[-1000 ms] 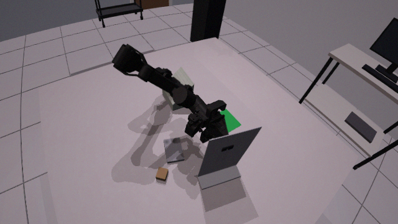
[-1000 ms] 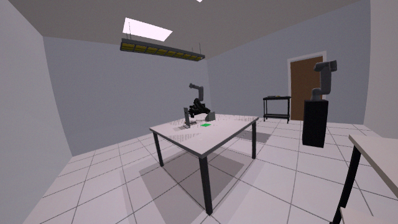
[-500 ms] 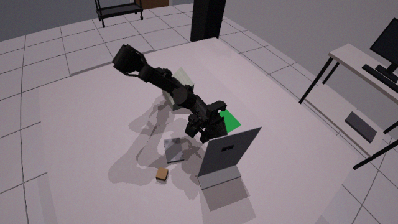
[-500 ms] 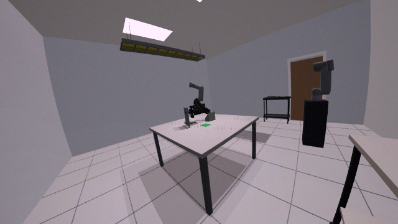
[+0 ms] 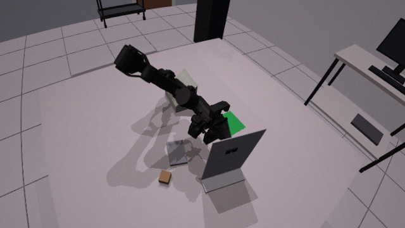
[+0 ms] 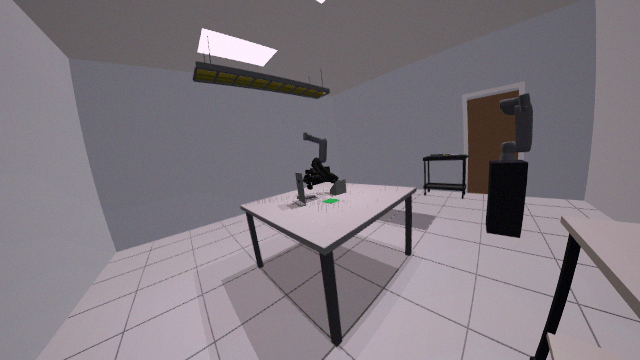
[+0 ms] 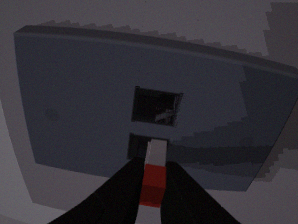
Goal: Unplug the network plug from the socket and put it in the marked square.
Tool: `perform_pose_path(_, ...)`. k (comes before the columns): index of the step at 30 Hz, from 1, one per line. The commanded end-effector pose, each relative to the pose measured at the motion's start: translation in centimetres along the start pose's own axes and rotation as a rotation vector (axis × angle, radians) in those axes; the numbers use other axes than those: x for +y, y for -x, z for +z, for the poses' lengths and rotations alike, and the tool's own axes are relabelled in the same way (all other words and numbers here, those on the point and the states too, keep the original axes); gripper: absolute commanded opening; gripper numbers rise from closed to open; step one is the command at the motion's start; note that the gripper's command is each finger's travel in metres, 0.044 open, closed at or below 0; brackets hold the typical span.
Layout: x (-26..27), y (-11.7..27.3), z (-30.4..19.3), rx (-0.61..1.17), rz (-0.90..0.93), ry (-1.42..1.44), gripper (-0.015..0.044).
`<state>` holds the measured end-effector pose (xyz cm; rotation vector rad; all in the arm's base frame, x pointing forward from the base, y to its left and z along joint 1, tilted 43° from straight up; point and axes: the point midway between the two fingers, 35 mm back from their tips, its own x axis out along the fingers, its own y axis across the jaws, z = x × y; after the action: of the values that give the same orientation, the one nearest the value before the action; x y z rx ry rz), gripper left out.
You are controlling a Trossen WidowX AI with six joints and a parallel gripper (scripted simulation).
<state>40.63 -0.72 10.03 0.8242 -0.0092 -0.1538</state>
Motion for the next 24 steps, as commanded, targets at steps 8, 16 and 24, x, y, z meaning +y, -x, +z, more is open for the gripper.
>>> perform_pose_path(8, -0.1, 0.7, -0.2, 0.002, -0.001, -0.005, 0.0000)
perform_pose_path(16, -0.1, 1.2, -0.4, 0.002, -0.001, -0.005, 0.0000)
perform_pose_path(24, -0.1, 1.7, -0.6, 0.002, -0.002, -0.005, 0.0000)
